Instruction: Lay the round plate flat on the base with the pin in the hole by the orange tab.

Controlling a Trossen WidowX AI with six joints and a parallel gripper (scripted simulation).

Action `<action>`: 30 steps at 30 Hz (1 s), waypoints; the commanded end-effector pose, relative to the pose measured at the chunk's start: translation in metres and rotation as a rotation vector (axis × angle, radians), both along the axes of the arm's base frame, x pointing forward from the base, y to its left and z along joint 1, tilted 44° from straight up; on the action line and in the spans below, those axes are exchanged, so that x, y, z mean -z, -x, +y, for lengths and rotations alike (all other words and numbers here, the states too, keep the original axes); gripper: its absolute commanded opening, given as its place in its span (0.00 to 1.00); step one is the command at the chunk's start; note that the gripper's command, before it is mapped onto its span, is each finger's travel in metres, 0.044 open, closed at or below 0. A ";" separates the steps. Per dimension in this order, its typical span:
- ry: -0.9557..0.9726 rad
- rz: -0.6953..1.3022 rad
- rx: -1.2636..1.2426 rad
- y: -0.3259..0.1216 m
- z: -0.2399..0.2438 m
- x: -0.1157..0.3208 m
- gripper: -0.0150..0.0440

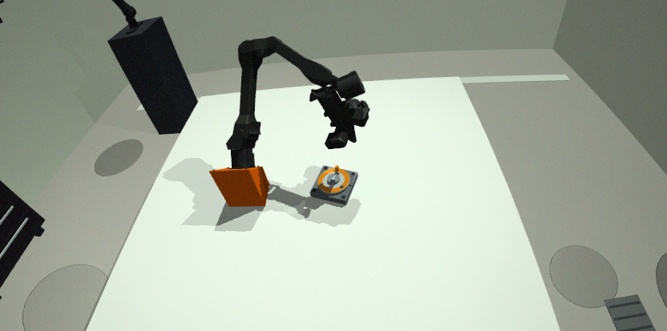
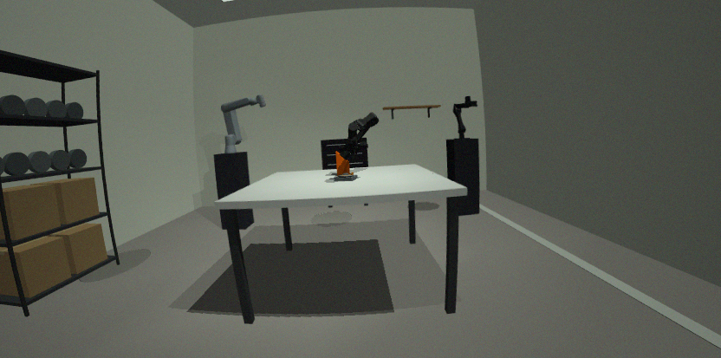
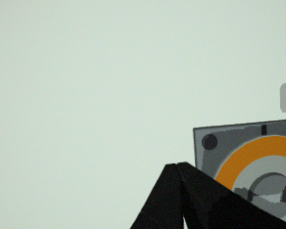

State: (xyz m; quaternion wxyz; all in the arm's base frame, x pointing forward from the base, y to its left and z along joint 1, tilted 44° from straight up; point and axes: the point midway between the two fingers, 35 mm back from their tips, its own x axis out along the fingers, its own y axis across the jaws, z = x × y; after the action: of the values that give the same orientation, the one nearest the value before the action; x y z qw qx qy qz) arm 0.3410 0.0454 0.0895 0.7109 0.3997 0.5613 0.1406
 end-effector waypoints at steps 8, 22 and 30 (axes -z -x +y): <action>0.044 0.052 -0.451 0.074 0.025 0.044 0.25; 0.045 0.052 -0.451 0.073 0.047 0.067 0.25; 0.042 0.051 -0.451 0.074 0.059 0.079 0.25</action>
State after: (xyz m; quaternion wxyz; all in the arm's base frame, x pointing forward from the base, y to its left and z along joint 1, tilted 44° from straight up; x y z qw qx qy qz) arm 0.2685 0.1019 0.0153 0.6586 0.2486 0.6547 0.2754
